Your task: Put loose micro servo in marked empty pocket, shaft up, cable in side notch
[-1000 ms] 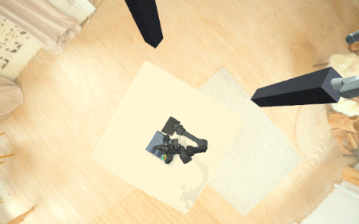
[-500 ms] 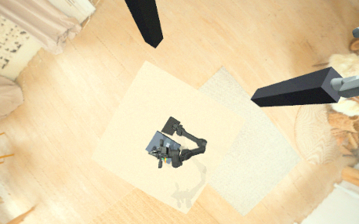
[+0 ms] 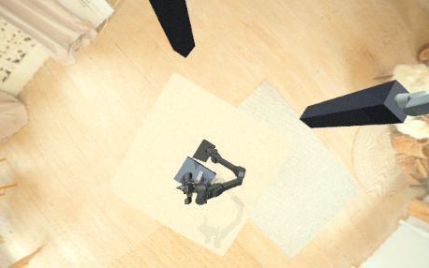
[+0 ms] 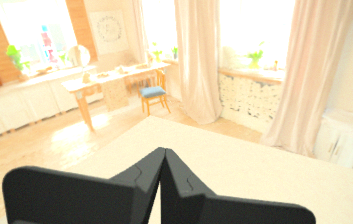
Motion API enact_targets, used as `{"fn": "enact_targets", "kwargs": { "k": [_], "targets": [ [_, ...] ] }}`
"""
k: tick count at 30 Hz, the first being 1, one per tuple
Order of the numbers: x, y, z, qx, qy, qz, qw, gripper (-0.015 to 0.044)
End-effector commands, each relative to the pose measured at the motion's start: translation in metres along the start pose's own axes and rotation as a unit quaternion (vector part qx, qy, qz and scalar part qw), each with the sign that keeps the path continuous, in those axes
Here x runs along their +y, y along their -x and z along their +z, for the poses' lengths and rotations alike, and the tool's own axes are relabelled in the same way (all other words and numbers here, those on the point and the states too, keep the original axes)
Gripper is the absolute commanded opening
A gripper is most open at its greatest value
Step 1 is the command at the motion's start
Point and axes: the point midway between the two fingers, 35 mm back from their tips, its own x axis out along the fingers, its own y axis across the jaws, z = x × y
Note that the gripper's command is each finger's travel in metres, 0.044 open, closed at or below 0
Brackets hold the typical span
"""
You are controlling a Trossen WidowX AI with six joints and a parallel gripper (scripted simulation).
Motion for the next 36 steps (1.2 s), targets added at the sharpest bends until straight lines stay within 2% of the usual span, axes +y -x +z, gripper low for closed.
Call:
{"fn": "enact_targets", "kwargs": {
  "k": [1,18,36],
  "targets": [
    [0.008,-0.010,-0.024,0.052,0.044,0.004,0.998,0.0000],
    [0.035,-0.023,-0.135,0.264,0.227,0.052,0.936,0.0000],
    [0.047,0.005,-0.249,0.467,0.380,0.138,0.786,0.0000]
  ]
}}
